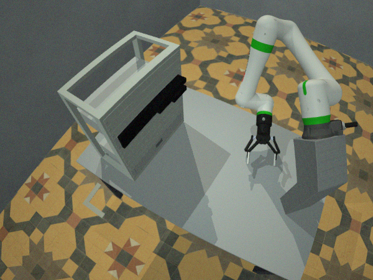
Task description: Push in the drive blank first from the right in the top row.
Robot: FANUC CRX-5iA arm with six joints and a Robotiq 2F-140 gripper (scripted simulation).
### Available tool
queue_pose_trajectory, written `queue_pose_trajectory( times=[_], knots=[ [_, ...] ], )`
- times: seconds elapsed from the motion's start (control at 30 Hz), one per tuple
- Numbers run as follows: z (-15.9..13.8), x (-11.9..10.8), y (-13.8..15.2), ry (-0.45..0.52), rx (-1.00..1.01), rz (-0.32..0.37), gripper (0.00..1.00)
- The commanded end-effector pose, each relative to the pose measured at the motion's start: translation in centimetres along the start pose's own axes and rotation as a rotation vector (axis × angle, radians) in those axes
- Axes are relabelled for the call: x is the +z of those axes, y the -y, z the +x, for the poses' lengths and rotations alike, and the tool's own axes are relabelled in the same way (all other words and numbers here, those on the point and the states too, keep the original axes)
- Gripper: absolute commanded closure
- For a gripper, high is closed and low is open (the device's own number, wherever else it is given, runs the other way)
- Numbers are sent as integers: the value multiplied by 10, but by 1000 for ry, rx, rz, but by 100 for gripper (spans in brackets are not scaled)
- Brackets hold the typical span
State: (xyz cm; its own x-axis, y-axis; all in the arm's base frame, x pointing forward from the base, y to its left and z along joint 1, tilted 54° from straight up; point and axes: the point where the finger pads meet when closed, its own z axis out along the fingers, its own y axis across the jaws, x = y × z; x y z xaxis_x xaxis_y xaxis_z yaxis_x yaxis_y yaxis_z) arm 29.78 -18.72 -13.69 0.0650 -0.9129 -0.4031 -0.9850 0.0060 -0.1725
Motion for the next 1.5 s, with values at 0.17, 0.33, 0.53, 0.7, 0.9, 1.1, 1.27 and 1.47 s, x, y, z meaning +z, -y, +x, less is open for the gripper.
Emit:
queue_pose_trajectory(
  times=[0.17, 0.33, 0.53, 0.7, 0.9, 1.1, 1.27, 1.47],
  knots=[
    [-12, 5, -1, 27, 43, 0, 0],
    [-18, 8, -1, 42, 68, -1, 0],
    [-34, 15, -3, 79, 129, -3, 0],
    [-51, 22, -3, 119, 193, -7, 0],
    [-67, 28, -4, 157, 254, -12, 0],
    [-96, 37, -4, 222, 361, -25, 0],
    [-123, 44, -3, 285, 464, -41, 0],
    [-147, 49, -2, 340, 555, -59, 0]
  ],
)
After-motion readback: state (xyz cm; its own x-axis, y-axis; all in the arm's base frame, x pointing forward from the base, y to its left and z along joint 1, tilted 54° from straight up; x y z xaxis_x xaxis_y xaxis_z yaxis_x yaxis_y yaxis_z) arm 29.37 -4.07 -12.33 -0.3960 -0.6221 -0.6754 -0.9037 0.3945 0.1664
